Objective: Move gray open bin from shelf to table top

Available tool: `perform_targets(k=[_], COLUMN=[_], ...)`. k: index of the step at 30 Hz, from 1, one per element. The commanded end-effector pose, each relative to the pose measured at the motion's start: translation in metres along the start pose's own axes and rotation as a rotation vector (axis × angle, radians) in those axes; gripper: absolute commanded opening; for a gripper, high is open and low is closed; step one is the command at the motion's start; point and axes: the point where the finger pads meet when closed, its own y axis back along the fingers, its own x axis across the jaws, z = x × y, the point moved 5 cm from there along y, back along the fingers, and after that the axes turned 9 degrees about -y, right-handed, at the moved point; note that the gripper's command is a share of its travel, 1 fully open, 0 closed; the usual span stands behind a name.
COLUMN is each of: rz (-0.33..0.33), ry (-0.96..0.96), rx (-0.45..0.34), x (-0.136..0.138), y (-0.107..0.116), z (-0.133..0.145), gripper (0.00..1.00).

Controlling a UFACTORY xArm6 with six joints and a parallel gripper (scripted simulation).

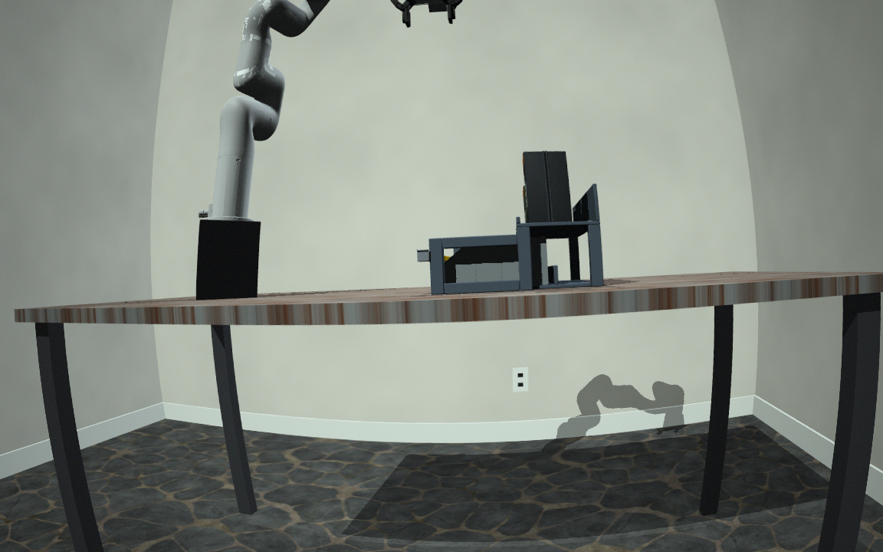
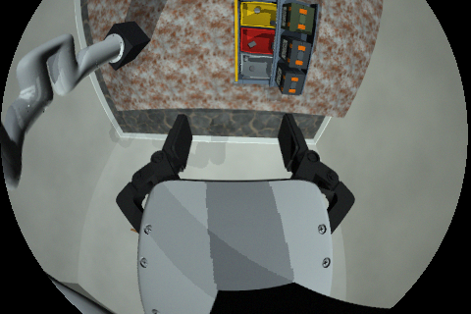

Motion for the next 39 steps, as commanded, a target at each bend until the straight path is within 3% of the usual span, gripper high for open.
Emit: perform_targets(k=[1, 10, 15, 27, 32, 39], rz=[0.015, 0.015, 0.015, 0.015, 0.015, 0.015], ry=[0.000, 0.000, 0.000, 0.000, 0.000, 0.000], rx=[-0.001, -0.001, -0.001, -0.001, -0.001, -0.001], x=[0.001, 0.001, 0.001, 0.001, 0.002, 0.002], y=[-0.018, -0.018, -0.067, -0.067, -0.116, -0.116], z=[0.000, 0.000, 0.000, 0.000, 0.000, 0.000], gripper=[1.00, 1.00, 1.00, 1.00, 1.00, 1.00])
